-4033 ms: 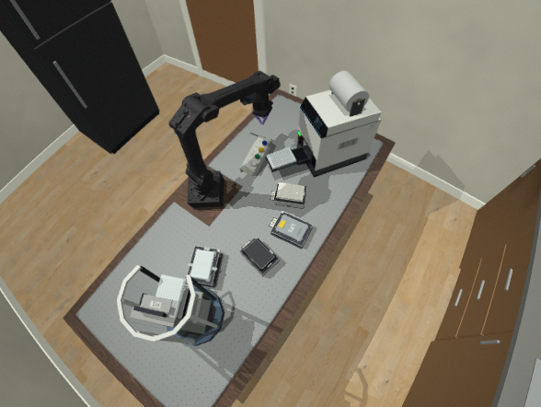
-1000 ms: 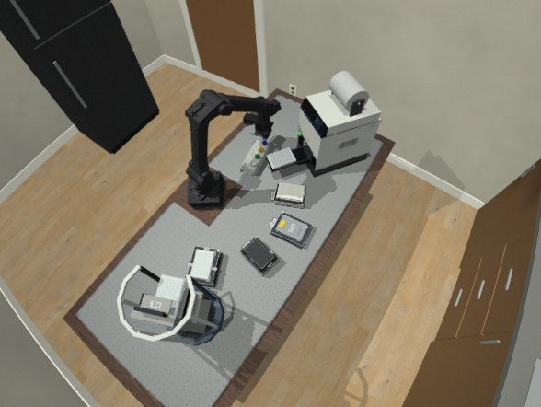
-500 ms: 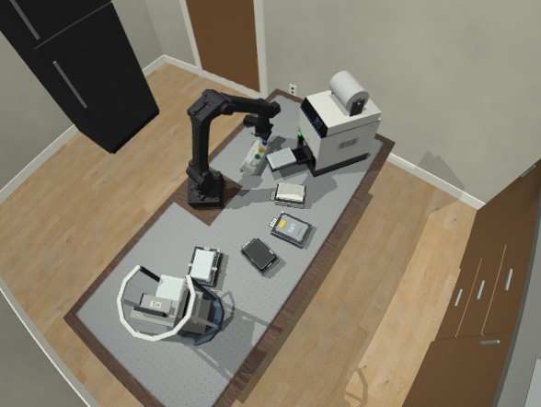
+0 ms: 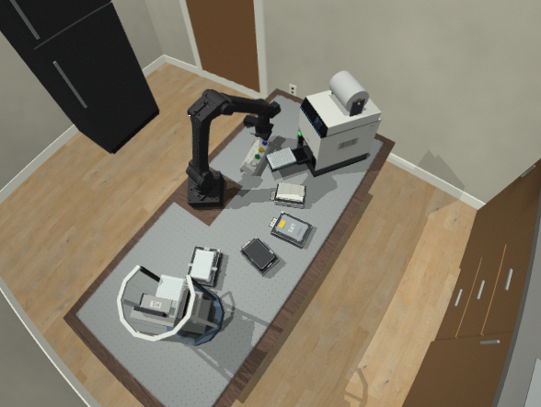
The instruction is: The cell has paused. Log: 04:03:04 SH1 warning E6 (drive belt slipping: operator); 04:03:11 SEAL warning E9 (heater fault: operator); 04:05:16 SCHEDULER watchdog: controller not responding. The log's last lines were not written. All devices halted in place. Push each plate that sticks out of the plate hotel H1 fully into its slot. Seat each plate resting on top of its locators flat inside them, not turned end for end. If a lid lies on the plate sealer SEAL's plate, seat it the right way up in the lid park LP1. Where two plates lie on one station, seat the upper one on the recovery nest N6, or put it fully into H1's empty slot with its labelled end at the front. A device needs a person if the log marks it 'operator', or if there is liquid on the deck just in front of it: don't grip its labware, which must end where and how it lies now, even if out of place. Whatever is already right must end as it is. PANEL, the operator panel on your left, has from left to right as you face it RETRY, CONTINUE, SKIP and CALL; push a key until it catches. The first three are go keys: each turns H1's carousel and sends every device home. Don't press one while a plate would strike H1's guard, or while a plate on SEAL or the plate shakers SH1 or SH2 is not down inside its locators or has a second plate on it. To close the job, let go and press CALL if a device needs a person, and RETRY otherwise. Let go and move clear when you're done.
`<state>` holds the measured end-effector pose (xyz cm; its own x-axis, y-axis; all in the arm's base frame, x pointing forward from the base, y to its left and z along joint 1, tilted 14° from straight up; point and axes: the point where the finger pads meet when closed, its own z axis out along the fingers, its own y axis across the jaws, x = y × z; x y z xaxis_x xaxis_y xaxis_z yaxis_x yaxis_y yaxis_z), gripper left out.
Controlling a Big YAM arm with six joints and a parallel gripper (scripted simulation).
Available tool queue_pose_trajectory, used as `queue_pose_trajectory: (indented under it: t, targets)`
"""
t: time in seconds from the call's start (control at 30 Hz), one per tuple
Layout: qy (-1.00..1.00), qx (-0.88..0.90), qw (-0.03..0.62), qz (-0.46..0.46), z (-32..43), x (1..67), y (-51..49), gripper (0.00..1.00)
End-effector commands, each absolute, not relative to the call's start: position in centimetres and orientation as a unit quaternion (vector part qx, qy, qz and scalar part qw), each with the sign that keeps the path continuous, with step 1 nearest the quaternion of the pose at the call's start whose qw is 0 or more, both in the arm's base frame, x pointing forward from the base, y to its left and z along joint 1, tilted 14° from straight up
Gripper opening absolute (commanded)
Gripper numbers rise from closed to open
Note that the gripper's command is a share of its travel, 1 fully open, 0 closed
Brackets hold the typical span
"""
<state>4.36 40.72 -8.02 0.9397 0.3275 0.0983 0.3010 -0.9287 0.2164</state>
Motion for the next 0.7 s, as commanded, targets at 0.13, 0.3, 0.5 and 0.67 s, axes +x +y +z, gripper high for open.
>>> queue_pose_trajectory:
  t: [0.13,0.3,0.5,0.67]
  targets:
    - [0.164,0.979,0.105,0.064,-8.81,4.57,40.41,0.0]
    - [0.163,0.979,0.103,0.064,-9.02,4.61,40.38,0.0]
    - [0.164,0.979,0.103,0.064,-9.22,4.58,40.28,0.0]
    - [0.164,0.979,0.103,0.064,-9.31,4.55,40.22,0.0]
